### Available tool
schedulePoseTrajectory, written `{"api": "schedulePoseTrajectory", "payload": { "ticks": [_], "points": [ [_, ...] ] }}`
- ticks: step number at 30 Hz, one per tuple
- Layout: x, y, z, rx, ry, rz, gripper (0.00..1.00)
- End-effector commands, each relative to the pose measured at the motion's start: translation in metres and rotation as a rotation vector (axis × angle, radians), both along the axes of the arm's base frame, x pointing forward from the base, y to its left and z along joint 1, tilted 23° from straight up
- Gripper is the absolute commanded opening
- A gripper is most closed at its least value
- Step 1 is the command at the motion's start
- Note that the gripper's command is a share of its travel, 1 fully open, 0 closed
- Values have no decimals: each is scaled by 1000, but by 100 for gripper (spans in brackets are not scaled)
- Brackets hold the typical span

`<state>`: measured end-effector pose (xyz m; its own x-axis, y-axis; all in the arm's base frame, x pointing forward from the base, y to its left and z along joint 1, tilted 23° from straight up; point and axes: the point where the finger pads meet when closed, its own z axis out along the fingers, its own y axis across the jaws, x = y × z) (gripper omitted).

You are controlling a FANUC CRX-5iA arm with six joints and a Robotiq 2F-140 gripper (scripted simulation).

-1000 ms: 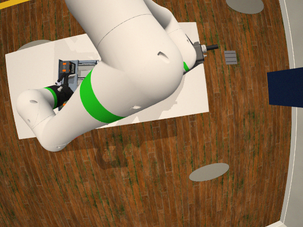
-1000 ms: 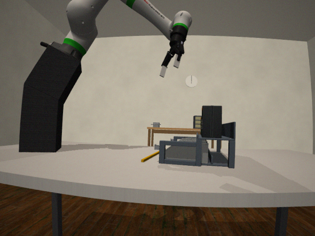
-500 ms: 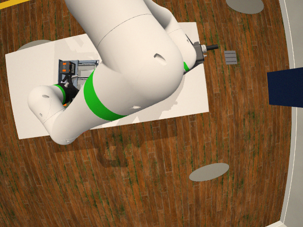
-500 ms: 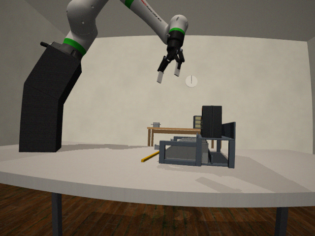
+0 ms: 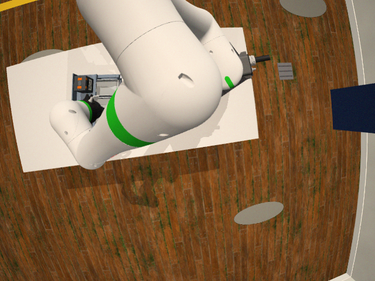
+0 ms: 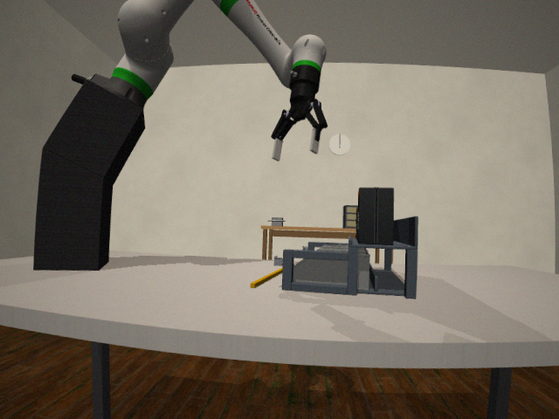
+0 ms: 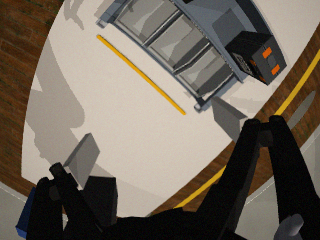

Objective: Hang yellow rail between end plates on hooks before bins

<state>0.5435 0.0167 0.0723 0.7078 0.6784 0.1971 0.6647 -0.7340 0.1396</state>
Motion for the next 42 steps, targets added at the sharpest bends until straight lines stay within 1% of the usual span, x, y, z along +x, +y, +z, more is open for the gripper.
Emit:
{"api": "schedulePoseTrajectory", "payload": {
  "ticks": [1, 5, 17, 22, 34, 39, 42],
  "points": [
    [2, 1, -10, -3, -13, 38, 100],
    [10, 4, -49, -15, -64, 189, 100],
    [10, 4, -49, -15, -64, 189, 100],
    [20, 8, -97, -30, -127, 378, 100],
    [20, 8, -97, -30, -127, 378, 100],
    [31, 12, -146, -40, -170, 506, 100],
    [31, 12, -146, -40, -170, 506, 100]
  ]
}}
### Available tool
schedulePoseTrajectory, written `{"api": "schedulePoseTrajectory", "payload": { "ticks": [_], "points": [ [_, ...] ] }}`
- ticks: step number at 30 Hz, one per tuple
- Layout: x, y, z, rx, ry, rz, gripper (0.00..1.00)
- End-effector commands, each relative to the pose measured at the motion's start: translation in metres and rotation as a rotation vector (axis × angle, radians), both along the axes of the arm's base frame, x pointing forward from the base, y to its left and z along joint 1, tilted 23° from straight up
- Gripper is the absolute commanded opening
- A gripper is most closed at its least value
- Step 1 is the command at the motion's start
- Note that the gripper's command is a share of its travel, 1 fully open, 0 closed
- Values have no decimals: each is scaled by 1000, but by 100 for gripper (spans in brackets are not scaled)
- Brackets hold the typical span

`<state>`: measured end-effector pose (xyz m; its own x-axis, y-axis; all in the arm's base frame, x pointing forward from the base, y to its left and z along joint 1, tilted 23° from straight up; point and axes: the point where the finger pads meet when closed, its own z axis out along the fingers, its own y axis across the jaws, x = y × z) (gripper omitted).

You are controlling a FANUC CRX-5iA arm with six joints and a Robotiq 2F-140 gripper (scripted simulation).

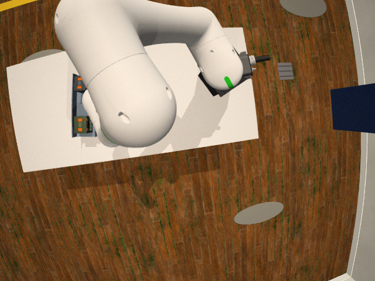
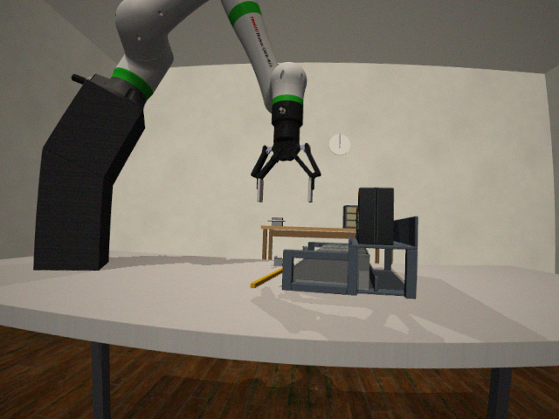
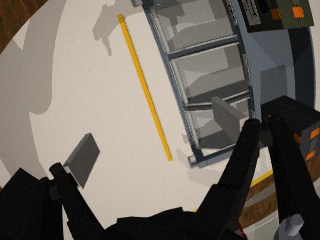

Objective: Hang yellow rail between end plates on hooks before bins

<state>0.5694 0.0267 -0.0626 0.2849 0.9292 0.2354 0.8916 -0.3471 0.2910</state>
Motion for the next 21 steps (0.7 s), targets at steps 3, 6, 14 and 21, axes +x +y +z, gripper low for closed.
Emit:
{"api": "schedulePoseTrajectory", "payload": {
  "ticks": [3, 6, 14, 21],
  "points": [
    [5, 1, -11, 10, -11, 34, 100],
    [5, 1, -11, 10, -11, 34, 100],
    [19, 7, -80, 10, -11, 34, 100],
    [19, 7, -80, 10, -11, 34, 100]
  ]
}}
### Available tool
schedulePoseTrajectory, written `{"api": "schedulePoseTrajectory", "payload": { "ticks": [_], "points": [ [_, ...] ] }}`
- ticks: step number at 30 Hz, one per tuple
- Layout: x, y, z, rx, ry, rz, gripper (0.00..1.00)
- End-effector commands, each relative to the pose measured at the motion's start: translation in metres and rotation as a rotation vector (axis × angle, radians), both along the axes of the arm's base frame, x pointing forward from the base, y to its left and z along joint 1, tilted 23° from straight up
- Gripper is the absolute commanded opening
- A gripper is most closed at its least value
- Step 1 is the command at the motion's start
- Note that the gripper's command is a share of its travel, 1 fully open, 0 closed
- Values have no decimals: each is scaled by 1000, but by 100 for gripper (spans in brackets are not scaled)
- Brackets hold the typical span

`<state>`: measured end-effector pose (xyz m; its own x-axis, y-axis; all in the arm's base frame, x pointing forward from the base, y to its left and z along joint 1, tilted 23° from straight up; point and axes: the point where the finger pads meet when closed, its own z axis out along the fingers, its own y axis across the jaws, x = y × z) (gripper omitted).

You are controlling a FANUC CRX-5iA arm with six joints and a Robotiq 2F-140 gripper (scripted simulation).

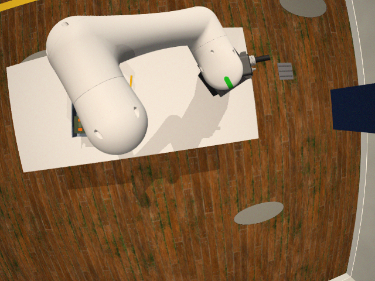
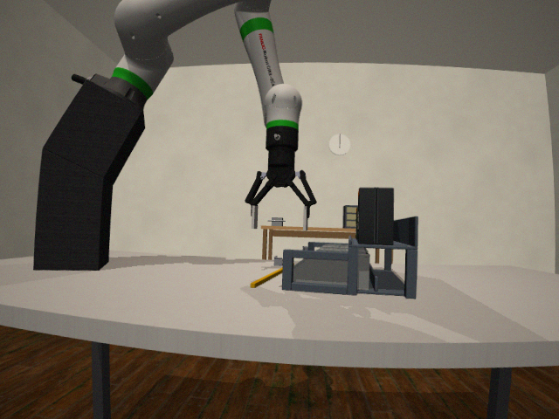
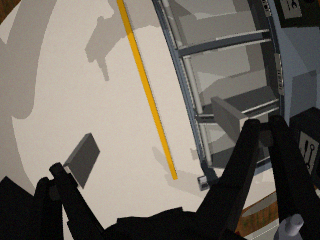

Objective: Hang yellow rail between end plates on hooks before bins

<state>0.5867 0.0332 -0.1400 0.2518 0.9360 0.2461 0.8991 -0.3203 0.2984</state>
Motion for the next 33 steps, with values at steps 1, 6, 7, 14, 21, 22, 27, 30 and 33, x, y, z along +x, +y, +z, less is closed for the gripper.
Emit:
{"api": "schedulePoseTrajectory", "payload": {
  "ticks": [1, 6, 7, 14, 21, 22, 27, 30, 33],
  "points": [
    [2, 0, -2, 2, 0, 1, 100],
    [3, 1, -9, 1, 0, 1, 100],
    [4, 1, -15, 1, 0, 1, 100],
    [8, 3, -34, 2, 0, 1, 100],
    [8, 3, -34, 2, 0, 1, 100],
    [8, 3, -34, 2, 0, 1, 100],
    [6, 2, -25, 2, 0, 1, 100],
    [6, 2, -25, 2, 0, 1, 100],
    [6, 2, -25, 2, 0, 1, 100]
  ]
}}
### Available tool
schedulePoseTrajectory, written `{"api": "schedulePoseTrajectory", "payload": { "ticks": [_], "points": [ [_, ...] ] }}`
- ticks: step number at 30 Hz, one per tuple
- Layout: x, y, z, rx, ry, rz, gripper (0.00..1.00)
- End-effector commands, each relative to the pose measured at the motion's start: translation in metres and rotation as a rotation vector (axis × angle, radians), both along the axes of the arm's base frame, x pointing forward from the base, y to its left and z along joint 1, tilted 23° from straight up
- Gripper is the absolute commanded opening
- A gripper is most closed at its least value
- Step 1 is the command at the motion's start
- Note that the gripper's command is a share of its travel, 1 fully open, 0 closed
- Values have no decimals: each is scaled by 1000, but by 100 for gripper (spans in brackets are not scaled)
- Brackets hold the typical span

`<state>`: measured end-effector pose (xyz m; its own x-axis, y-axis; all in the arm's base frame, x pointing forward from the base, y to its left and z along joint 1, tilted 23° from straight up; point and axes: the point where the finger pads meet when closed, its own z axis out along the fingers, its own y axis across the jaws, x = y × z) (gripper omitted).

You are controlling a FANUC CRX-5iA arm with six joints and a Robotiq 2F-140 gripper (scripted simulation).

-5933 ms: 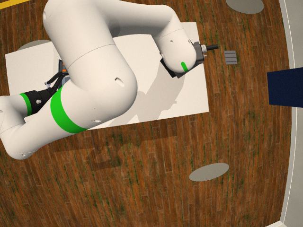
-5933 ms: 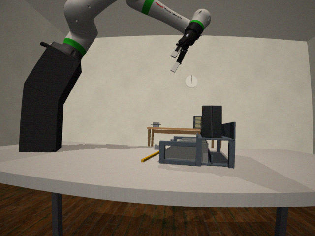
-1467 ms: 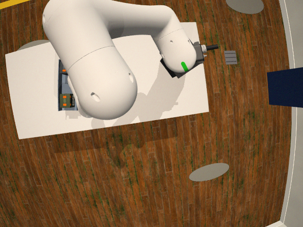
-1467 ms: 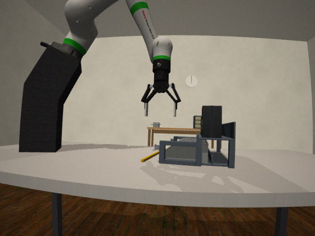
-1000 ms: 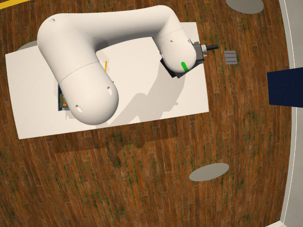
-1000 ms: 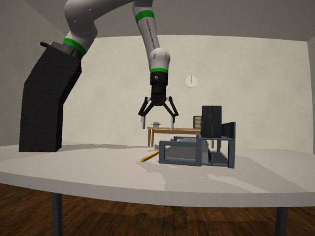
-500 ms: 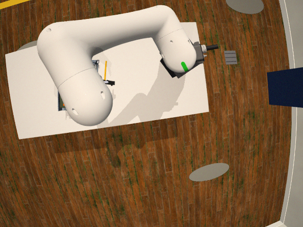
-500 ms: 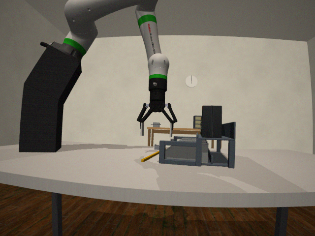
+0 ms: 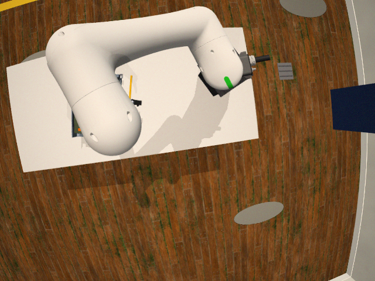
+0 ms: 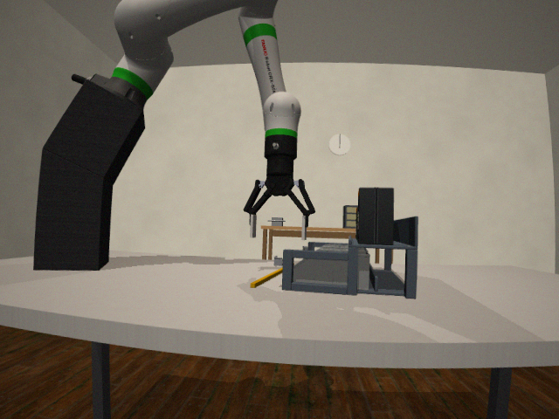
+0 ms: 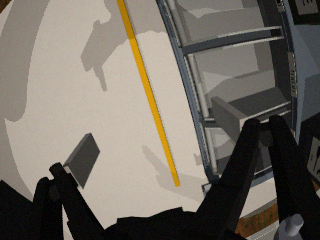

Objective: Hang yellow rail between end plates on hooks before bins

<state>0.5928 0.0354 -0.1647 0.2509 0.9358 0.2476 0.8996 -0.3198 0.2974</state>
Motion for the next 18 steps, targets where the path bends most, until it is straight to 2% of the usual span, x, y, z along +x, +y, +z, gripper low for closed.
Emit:
{"api": "schedulePoseTrajectory", "payload": {
  "ticks": [1, 18],
  "points": [
    [0, 0, 0, 0, 0, 0, 100],
    [-1, 0, 5, 0, 0, 0, 100]
  ]
}}
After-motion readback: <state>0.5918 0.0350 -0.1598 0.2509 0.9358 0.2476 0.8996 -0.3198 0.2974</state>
